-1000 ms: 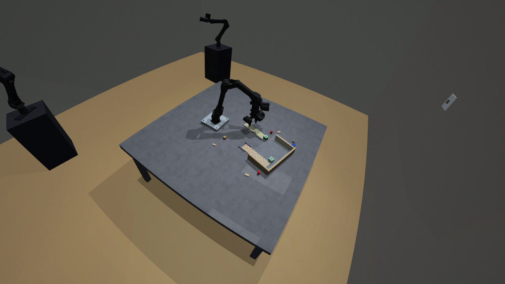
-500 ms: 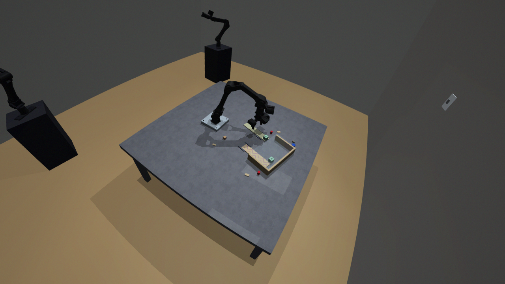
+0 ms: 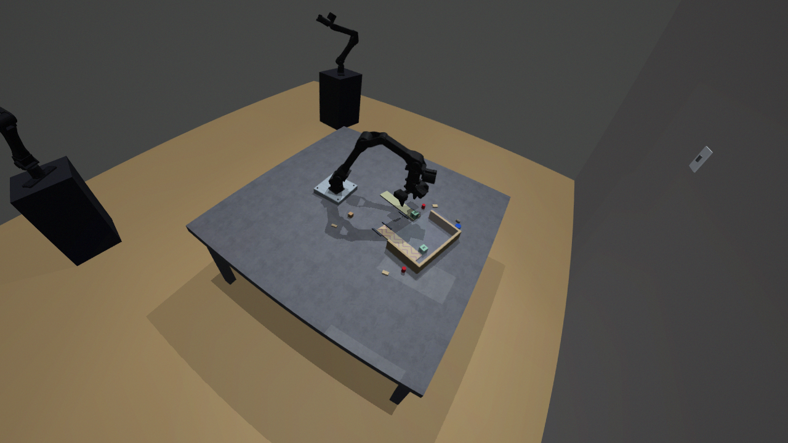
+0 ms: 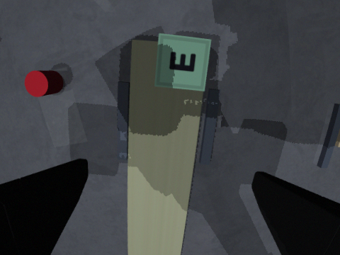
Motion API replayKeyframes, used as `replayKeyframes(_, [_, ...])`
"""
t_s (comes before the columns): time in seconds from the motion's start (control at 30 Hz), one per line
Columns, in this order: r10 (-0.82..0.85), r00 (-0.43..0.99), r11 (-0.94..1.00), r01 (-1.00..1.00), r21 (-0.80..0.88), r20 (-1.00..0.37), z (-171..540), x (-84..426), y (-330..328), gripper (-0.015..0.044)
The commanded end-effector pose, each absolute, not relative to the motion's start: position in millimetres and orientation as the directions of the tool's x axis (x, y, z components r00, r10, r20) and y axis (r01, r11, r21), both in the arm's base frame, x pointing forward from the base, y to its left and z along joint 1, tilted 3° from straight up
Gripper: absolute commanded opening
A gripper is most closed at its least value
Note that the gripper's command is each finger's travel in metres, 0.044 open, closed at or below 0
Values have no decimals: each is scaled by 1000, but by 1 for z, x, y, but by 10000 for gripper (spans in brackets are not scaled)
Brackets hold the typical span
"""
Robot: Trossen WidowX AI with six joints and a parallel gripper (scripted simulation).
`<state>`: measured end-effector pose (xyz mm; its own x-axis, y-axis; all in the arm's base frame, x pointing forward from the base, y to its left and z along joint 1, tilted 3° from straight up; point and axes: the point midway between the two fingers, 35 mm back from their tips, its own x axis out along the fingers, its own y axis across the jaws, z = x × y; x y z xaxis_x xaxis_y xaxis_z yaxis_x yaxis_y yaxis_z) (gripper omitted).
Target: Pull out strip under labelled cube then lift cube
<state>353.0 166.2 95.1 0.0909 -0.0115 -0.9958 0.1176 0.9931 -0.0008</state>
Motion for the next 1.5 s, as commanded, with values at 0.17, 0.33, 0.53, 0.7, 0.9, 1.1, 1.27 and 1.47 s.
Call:
replayKeyframes(0.17, [-11,89,993,114,-1,-996,101,385,161,440])
replayKeyframes(0.33, [-12,91,993,114,-1,-996,104,402,159,440])
replayKeyframes(0.53, [-12,91,993,114,-1,-996,103,410,158,361])
replayKeyframes(0.7, [-12,91,993,114,-1,-996,95,411,158,250])
replayKeyframes(0.9, [-12,91,993,114,-1,-996,85,412,158,250])
replayKeyframes(1.1, [-12,91,993,114,-1,-996,75,413,158,250])
replayKeyframes(1.27, [-12,91,993,114,-1,-996,67,414,158,250])
replayKeyframes(1.47, [-12,91,993,114,-1,-996,57,414,158,250])
